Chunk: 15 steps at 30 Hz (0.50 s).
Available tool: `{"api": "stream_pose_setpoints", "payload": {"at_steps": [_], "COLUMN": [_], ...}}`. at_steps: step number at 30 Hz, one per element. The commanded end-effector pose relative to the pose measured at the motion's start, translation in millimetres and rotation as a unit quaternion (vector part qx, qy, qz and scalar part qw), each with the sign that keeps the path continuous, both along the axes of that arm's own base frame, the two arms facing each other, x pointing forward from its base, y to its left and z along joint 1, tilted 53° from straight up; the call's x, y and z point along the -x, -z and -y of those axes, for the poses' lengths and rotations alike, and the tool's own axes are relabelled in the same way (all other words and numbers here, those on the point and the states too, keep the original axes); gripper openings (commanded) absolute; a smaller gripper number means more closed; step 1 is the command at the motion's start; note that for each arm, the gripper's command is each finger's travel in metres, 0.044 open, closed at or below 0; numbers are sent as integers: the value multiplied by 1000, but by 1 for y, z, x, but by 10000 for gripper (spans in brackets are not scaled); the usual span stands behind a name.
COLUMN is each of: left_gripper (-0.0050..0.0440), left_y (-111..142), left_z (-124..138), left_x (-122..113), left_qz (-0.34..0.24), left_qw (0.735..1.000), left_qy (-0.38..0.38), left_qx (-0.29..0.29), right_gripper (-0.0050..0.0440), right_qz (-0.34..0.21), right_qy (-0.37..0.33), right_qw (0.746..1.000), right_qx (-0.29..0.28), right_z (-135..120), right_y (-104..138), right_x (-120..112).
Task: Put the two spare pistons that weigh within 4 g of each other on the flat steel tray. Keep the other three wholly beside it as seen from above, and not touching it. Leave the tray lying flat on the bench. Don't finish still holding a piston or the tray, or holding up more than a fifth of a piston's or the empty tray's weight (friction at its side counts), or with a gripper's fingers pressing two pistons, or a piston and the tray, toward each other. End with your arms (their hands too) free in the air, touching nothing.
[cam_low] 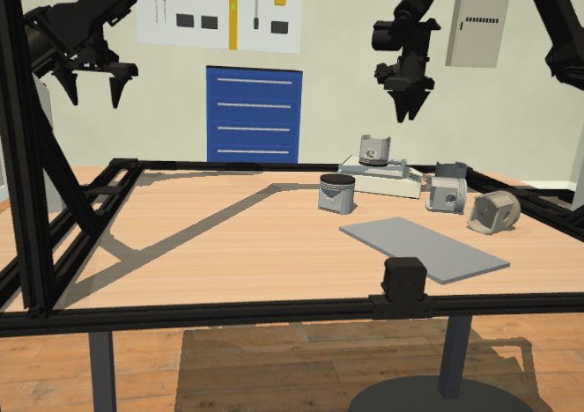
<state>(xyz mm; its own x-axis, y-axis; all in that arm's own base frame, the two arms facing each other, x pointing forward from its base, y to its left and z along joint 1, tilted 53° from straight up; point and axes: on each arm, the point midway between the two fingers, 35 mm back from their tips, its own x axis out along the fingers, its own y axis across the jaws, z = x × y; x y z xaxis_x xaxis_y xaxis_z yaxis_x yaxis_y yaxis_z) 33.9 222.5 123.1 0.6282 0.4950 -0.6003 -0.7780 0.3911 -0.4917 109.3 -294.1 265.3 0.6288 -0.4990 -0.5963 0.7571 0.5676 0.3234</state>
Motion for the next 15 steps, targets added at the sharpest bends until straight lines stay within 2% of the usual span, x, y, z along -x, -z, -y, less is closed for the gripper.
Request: {"api": "stream_pose_setpoints", "payload": {"at_steps": [1,3,15], "left_gripper": [440,440,440], "left_y": [0,0,0], "left_z": [0,0,0], "left_x": [0,0,0], "left_qz": [1,1,1], "left_qw": [1000,1000,1000], "left_qy": [1,1,1], "left_qx": [0,0,0], "right_gripper": [378,378,378], "right_qz": [1,1,1], "right_qy": [-3,-3,-3], "right_qw": [1000,1000,1000], "right_qx": [5,5,5], "right_z": [-15,-15,-54], "right_y": [13,13,57], "right_x": [4,4,15]}}
